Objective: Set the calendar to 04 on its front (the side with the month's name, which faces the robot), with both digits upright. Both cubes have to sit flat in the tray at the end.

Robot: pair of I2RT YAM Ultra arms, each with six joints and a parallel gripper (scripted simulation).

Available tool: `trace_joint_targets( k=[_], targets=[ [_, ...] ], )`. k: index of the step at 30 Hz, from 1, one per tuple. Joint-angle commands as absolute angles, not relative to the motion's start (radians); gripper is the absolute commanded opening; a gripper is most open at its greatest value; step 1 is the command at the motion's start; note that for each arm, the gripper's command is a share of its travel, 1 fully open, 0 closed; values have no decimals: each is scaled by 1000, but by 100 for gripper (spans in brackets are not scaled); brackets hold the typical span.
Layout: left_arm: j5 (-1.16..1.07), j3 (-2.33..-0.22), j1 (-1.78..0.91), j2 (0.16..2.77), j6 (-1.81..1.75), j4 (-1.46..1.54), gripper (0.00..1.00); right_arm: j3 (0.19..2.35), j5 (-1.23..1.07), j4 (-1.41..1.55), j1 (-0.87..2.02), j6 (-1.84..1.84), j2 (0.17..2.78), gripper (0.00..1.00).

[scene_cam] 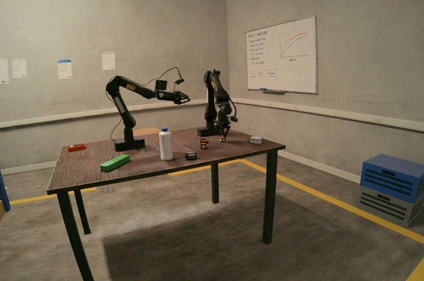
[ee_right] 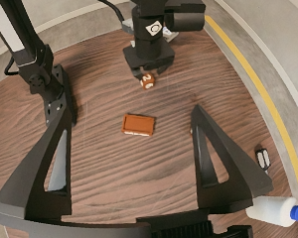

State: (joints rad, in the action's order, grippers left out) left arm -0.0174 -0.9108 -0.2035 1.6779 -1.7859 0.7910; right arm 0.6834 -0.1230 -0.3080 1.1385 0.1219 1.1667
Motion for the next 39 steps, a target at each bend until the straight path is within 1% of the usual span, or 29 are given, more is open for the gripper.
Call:
trace_joint_targets(
  k=[1, 13, 22, 23, 25, 26, 30, 39],
  targets=[
    [0, -891, -197, 1698, -1787, 759, 55, 713, -121, -337, 1140, 123, 1163, 100],
    [0, -862, -197, 1733, -1787, 694, 55, 714, -121, -337, 1140, 123, 1163, 100],
    [0, -862, -197, 1734, -1787, 706, 55, 714, -121, -337, 1140, 123, 1163, 100],
    [0, -862, -197, 1734, -1787, 706, 47, 714, -121, -337, 1140, 123, 1163, 100],
    [0, -862, -197, 1734, -1787, 706, 47, 714, -121, -337, 1140, 123, 1163, 100],
    [0, -862, -197, 1734, -1787, 706, 43, 714, -121, -337, 1140, 123, 1163, 100],
    [0, -862, -197, 1734, -1787, 706, 43, 714, -121, -337, 1140, 123, 1163, 100],
    [0, -884, -214, 1739, -1799, 709, 30, 714, -121, -337, 1140, 123, 1163, 100]
  ],
)
